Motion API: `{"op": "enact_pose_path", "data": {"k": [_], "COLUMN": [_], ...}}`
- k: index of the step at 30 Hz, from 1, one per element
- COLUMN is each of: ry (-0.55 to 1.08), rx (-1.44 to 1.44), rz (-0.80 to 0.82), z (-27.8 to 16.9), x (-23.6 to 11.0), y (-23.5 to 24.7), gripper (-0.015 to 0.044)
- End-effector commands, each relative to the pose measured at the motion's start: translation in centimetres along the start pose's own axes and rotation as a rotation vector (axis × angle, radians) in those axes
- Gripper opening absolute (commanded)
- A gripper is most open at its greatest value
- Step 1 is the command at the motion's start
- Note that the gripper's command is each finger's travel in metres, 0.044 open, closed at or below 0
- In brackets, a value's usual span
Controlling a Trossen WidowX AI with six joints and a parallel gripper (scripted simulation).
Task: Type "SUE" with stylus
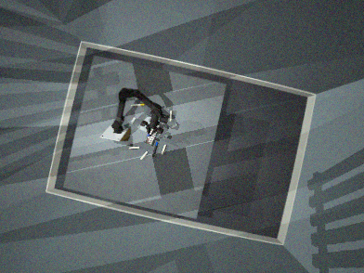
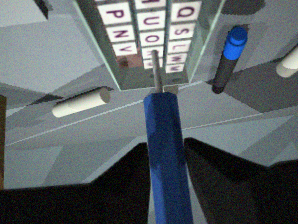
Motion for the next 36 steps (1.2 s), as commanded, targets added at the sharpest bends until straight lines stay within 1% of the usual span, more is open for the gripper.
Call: {"op": "enact_pose_path", "data": {"k": [1, 3, 4, 36], "ry": [-0.001, -0.001, -0.001, -0.002], "rx": [0.004, 0.004, 0.004, 0.004], "rz": [0.008, 0.008, 0.008, 0.008], "z": [0.2, 0.35, 0.39, 1.18], "x": [0.28, 0.37, 0.39, 0.85], "y": [0.11, 0.11, 0.11, 0.29], "gripper": [0.0026, 0.0079, 0.0081, 0.0081]}}
Point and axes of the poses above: the point midway between the two fingers, 35 mm back from their tips, its own x axis out along the fingers, its own y axis across the jaws, z = x × y, the point moved 9 cm from there along -x, back along the fingers, and after that the axes turned 14 degrees about x, right-handed, at the moved point
